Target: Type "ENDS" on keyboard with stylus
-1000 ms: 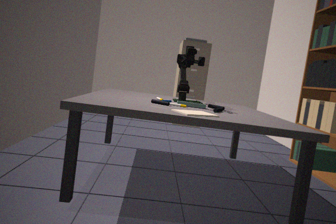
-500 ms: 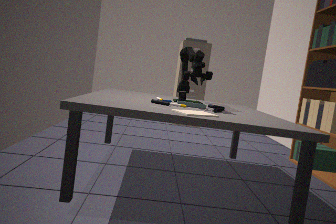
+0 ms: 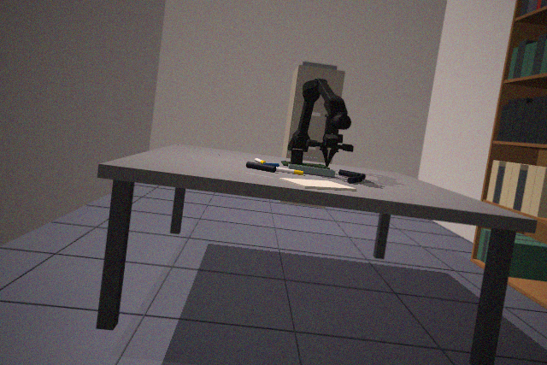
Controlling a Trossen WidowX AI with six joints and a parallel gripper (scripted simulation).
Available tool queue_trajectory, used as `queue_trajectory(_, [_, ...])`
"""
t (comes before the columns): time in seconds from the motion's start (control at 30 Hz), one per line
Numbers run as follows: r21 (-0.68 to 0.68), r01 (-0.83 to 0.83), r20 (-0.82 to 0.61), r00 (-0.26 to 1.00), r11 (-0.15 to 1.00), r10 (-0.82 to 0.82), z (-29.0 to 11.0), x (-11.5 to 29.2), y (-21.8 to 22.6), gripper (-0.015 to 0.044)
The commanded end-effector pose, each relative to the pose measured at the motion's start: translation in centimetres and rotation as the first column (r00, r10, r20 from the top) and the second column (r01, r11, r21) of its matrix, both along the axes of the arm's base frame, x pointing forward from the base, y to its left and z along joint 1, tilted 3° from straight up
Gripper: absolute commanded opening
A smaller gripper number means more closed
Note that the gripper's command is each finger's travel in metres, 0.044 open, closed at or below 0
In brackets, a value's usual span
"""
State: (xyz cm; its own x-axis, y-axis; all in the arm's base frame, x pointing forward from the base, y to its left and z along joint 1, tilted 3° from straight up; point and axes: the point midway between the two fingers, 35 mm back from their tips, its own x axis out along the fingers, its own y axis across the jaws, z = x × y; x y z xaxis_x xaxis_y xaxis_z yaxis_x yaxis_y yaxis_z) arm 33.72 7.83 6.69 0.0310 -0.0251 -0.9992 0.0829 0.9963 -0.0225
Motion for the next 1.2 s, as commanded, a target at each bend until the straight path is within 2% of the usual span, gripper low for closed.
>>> queue_trajectory(0.0, [-0.009,0.006,-0.014,1.000,1.000,-0.007,0.1,0.0,0.0,0.0000])
queue_trajectory(0.17, [-0.009,0.006,-0.014,1.000,1.000,-0.007,0.1,0.0,-0.2,0.0000])
queue_trajectory(0.33, [-0.015,0.006,-0.014,1.000,1.000,-0.007,0.3,-0.5,-5.9,0.0000])
queue_trajectory(0.7, [-0.015,0.007,-0.014,1.000,1.000,-0.007,0.3,-0.6,-6.4,0.0000])
queue_trajectory(0.87, [-0.021,0.007,-0.015,1.000,1.000,-0.007,0.5,-1.1,-12.0,0.0000])
queue_trajectory(1.17, [-0.021,0.007,-0.015,1.000,1.000,-0.007,0.5,-1.1,-12.3,0.0000])
